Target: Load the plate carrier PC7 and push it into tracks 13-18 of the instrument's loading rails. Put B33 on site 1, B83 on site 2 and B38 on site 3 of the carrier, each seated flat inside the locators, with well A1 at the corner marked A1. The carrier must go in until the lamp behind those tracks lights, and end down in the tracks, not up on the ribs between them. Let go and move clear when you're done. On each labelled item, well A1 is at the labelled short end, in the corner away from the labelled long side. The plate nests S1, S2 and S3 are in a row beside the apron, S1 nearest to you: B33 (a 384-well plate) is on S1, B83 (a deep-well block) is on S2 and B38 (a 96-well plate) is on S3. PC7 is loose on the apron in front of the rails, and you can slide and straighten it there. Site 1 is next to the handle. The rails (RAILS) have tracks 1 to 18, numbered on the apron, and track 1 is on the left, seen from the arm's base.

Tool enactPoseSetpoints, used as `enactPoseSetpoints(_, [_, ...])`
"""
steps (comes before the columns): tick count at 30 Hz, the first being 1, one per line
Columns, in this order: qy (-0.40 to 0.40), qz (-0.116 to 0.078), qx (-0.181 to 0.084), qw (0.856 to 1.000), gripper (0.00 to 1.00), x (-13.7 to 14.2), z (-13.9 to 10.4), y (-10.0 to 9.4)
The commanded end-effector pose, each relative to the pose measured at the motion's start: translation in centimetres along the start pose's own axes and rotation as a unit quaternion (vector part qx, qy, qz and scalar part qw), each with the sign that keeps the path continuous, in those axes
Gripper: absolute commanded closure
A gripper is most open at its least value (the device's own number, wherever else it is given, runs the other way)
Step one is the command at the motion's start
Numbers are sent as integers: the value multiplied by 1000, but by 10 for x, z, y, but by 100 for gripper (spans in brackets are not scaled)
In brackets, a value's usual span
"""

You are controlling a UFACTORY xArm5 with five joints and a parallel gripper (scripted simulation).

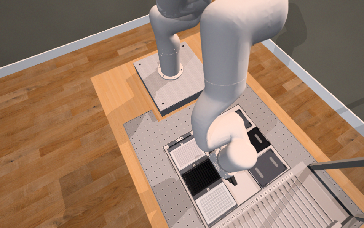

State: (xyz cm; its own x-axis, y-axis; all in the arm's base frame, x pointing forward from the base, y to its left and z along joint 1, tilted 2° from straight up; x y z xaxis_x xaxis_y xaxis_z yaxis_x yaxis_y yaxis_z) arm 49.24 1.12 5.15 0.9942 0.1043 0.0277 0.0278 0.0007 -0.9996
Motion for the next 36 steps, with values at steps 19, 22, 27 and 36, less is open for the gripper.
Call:
enactPoseSetpoints(19, [0, -2, 4, 1000, 0, 1, -6, -1])
enactPoseSetpoints(22, [0, -2, 4, 1000, 0, 1, -6, -1])
enactPoseSetpoints(27, [0, -2, 4, 1000, 0, 1, -6, -1])
enactPoseSetpoints(36, [0, -2, 4, 1000, 0, 1, 0, -1])
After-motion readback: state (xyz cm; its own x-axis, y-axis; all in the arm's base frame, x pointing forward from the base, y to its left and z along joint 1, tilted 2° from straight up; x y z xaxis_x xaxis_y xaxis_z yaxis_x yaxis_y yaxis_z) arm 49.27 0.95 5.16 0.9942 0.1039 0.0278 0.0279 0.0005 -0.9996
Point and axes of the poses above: the point where the finger pads meet when closed, its own y axis out along the fingers, its own x axis across the jaws, z = x × y, the point moved 8 cm from there along -y, back along the fingers, and after that the axes turned 1 degree about y, right-handed, at the moved point
